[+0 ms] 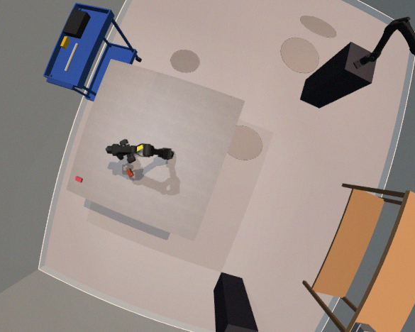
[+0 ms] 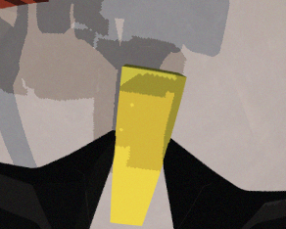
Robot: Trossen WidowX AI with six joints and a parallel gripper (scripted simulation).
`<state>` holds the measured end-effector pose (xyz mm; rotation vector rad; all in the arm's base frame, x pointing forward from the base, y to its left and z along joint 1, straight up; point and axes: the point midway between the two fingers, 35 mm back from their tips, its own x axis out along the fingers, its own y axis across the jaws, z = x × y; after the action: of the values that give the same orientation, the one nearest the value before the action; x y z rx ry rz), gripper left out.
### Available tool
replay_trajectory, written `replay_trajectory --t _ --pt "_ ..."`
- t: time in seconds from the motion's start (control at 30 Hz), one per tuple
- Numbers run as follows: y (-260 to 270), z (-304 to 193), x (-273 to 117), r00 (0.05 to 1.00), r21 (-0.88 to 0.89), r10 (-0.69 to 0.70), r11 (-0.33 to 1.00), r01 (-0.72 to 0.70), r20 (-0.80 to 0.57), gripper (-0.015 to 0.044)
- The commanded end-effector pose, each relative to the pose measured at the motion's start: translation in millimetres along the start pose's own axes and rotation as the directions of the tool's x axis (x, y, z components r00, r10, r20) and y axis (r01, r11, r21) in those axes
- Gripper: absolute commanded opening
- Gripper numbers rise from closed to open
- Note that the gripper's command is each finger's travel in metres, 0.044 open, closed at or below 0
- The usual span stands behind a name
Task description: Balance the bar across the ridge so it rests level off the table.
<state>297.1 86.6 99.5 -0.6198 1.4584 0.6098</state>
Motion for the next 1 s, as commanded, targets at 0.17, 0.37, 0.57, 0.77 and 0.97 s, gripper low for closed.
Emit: replay_trajectory --t 0.17,0.37,0.57,0.77,0.97 --pt "0.2 0.5 1.1 1.0 0.002 0.003 1.0 -0.003 0.003 0.0" --pt "0.2 0.5 1.5 1.0 0.002 0.003 1.0 -0.003 0.003 0.0" --pt "0.3 0.5 2.1 1.0 0.002 0.003 1.0 -0.003 0.003 0.0" --pt "0.3 0.4 2.5 1.0 0.002 0.003 1.0 -0.003 0.003 0.0" --pt "0.2 0.4 3.1 1.0 0.002 0.003 1.0 -0.003 0.003 0.0"
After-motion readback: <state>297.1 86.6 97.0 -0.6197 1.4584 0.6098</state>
